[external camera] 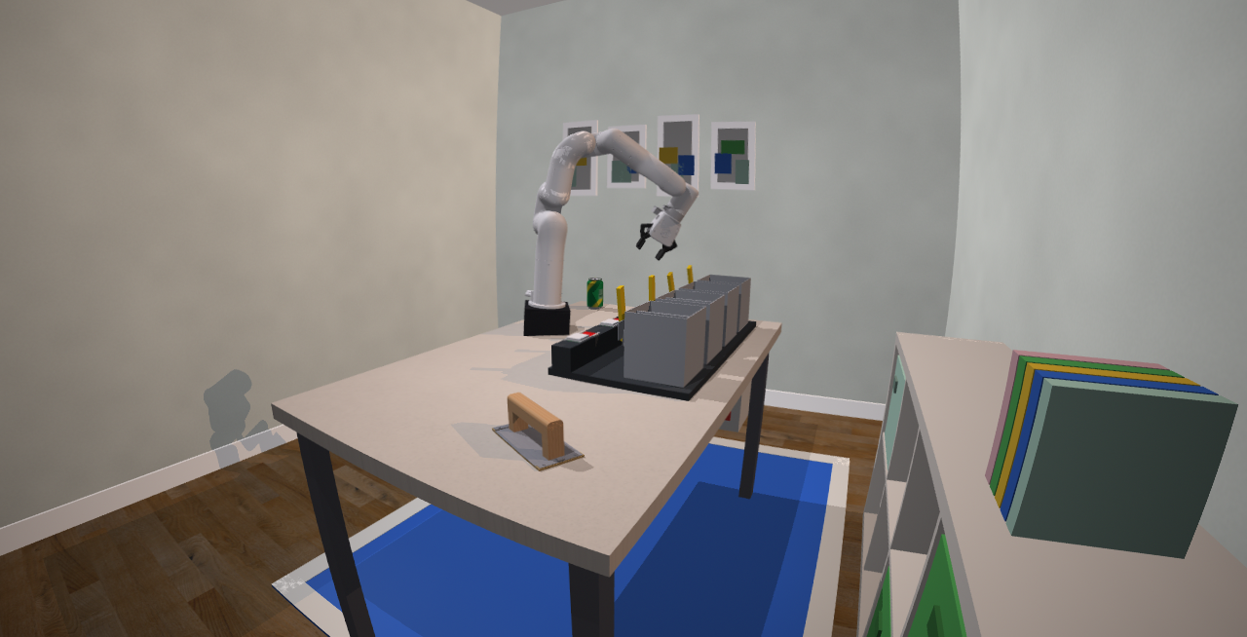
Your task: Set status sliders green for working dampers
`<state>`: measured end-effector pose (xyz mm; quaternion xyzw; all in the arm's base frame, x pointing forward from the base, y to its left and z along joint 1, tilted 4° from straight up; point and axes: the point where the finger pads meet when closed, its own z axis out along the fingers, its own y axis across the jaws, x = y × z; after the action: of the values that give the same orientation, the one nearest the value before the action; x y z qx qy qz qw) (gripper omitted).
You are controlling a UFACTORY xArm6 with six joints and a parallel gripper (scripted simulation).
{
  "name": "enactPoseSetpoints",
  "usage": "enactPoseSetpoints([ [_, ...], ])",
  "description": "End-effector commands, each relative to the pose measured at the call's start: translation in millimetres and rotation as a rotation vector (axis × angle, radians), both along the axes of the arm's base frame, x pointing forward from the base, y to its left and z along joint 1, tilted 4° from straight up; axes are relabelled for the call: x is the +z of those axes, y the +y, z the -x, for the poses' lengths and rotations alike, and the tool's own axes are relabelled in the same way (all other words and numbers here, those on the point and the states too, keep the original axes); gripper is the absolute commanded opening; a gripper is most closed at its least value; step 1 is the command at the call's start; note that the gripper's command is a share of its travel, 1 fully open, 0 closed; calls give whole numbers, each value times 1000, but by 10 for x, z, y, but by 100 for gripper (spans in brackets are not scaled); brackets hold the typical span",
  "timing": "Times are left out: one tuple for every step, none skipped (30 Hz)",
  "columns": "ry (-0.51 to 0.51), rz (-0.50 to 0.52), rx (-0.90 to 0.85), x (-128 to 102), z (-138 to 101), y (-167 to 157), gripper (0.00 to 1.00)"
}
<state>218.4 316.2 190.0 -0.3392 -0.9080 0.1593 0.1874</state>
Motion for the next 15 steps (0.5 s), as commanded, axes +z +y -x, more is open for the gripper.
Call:
enactPoseSetpoints([
  [-28, 19, -144, 40, -189, -347, 100],
  [-33, 24, -169, 43, -217, -408, 100],
  [-37, 28, -193, 46, -246, -468, 100],
  [-41, 32, -217, 49, -274, -527, 100],
  [-45, 36, -241, 53, -302, -585, 100],
  [-45, 36, -241, 53, -302, -585, 100],
  [-45, 36, -241, 53, -302, -585, 100],
  [-56, 48, -309, 64, -387, -755, 100],
  [-59, 51, -327, 67, -412, -800, 100],
  [-62, 54, -345, 70, -436, -845, 100],
  [-66, 58, -367, 74, -463, -899, 100],
  [-70, 62, -391, 78, -491, -958, 100],
  [-74, 66, -414, 82, -522, -1017, 100],
  [-77, 71, -438, 86, -552, -1076, 100],
  [-81, 75, -461, 89, -580, -1135, 100],
])
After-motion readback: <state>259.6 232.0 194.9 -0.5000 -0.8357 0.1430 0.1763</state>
